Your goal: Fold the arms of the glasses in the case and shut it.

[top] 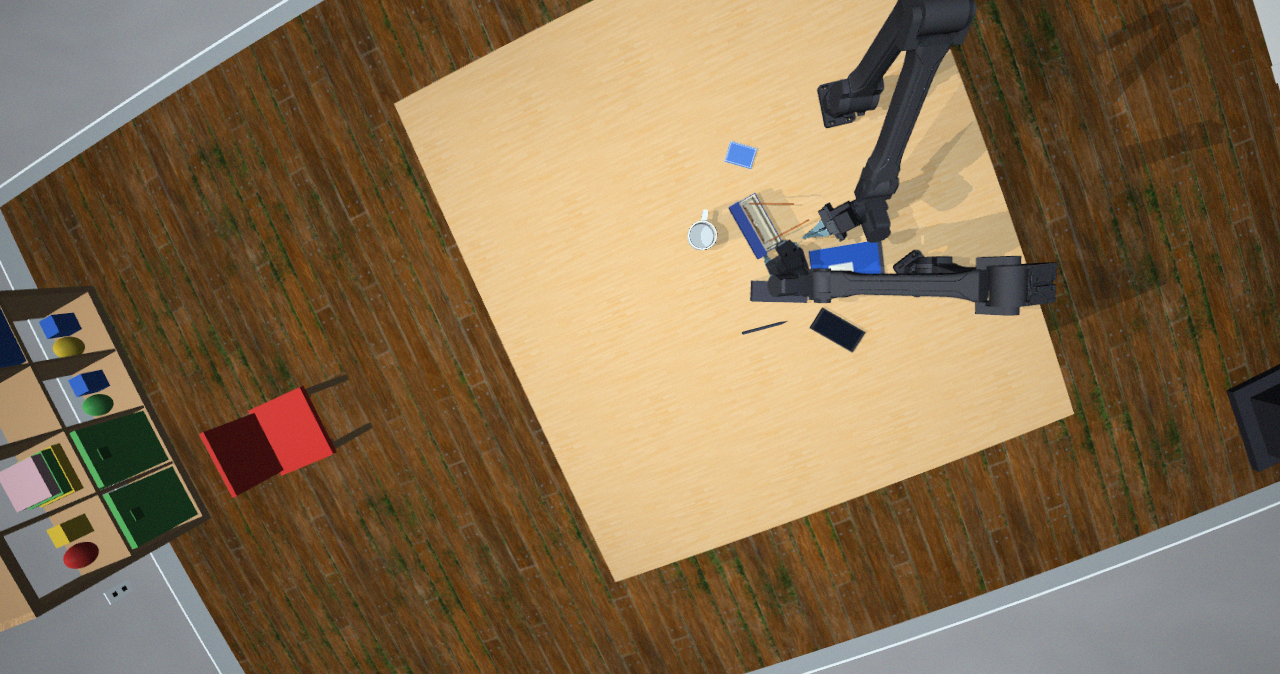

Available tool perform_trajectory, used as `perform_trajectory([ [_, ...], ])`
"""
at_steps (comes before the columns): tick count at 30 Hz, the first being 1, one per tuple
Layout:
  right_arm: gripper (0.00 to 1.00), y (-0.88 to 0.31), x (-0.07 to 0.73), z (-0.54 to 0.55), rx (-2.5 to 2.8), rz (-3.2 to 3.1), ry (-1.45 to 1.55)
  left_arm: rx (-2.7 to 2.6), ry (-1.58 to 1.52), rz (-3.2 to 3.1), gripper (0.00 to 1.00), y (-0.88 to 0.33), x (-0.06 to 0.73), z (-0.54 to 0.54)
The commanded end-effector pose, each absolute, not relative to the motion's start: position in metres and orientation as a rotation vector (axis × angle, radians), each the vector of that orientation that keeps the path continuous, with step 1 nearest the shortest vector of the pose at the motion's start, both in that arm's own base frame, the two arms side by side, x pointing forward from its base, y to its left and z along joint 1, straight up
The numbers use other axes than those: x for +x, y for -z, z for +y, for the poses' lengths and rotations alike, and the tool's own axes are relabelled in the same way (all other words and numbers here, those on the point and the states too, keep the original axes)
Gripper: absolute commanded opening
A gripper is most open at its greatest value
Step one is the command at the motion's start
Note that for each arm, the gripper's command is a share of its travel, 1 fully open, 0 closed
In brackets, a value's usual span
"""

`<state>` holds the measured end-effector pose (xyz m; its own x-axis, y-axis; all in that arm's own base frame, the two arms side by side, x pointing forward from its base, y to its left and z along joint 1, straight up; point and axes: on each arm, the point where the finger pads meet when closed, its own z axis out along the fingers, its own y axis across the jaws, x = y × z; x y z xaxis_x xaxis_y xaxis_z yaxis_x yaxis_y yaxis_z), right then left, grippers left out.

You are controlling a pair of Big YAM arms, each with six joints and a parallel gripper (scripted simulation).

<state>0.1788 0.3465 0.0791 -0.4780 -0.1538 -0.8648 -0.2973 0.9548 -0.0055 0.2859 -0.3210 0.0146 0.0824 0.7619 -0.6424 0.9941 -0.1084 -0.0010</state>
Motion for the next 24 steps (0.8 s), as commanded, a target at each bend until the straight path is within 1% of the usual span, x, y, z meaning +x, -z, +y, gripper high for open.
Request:
perform_trajectory([
  [1,0.0,-0.075,0.183,0.349,-0.313,2.073,-0.181,1.879,0.667,1.688,0.57,-0.035,0.317,-0.337],
  [6,0.0,-0.07,0.183,0.349,-0.311,2.073,-0.182,1.879,0.667,1.688,0.57,-0.035,0.317,-0.337],
  [7,0.0,-0.079,0.182,0.361,-0.292,2.065,-0.22,1.879,0.667,1.688,0.57,-0.035,0.317,-0.337],
  [10,0.0,-0.064,0.183,0.347,-0.311,2.074,-0.18,1.879,0.667,1.688,0.57,-0.035,0.317,-0.337],
  [17,0.0,-0.087,0.189,0.362,-0.255,2.102,-0.243,1.879,0.667,1.688,0.57,-0.035,0.317,-0.337],
  [24,0.0,-0.081,0.187,0.356,-0.275,2.134,-0.226,1.879,0.667,1.688,0.57,-0.035,0.317,-0.337],
])
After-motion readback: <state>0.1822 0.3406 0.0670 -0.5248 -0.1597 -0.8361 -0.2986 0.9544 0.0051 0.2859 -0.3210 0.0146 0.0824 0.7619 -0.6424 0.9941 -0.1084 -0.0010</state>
